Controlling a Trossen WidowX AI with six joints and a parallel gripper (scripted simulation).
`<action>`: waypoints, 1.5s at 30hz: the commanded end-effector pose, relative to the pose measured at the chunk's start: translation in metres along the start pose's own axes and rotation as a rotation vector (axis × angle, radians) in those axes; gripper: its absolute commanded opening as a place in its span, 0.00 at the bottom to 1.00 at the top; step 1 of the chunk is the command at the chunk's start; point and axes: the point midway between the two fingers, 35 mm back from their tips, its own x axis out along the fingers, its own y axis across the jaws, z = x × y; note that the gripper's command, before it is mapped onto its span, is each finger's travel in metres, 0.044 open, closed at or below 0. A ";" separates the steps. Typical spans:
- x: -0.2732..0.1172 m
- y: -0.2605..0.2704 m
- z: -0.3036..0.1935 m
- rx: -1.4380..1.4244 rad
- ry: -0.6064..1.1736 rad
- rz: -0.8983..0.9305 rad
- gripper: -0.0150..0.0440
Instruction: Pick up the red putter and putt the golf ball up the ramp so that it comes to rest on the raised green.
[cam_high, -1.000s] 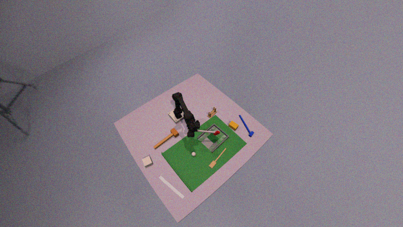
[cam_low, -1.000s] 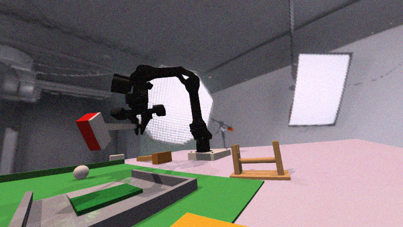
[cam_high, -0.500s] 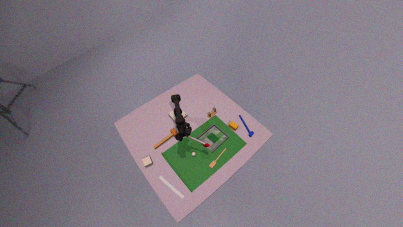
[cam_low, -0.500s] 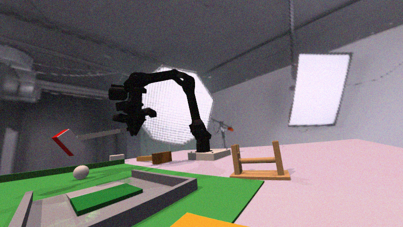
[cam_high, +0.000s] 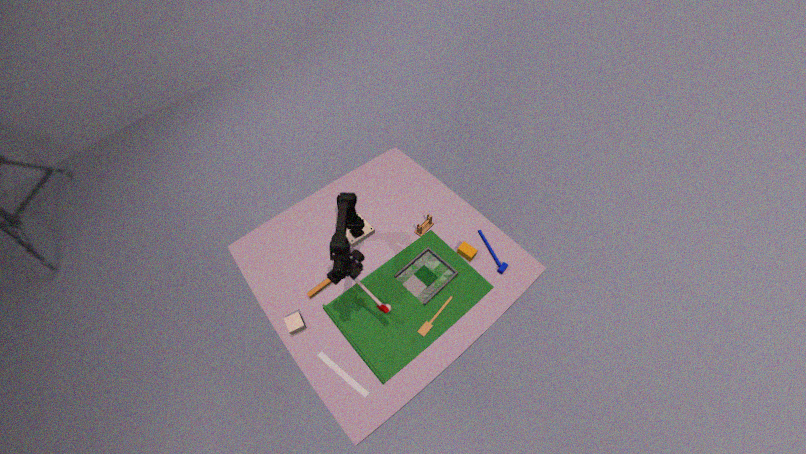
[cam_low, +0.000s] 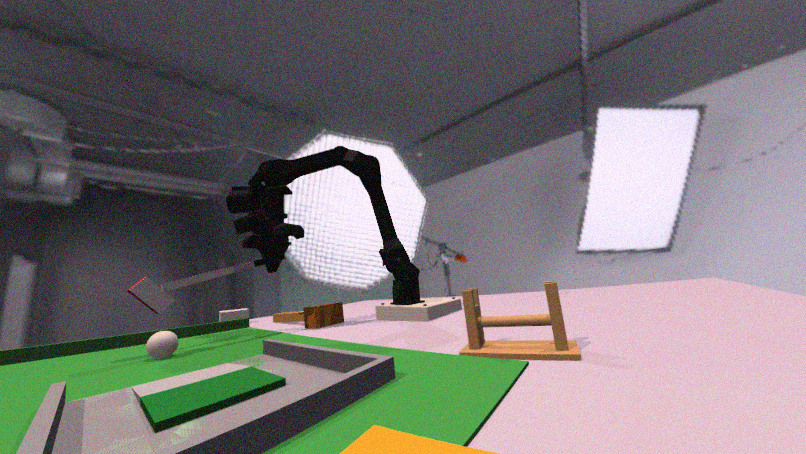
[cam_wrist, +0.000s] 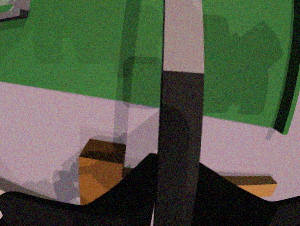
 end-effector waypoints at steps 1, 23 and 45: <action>-0.004 -0.015 -0.012 0.073 0.008 -0.013 0.25; 0.038 -0.016 -0.013 0.073 0.008 -0.013 0.25; 0.066 -0.016 -0.013 0.073 0.008 -0.013 0.25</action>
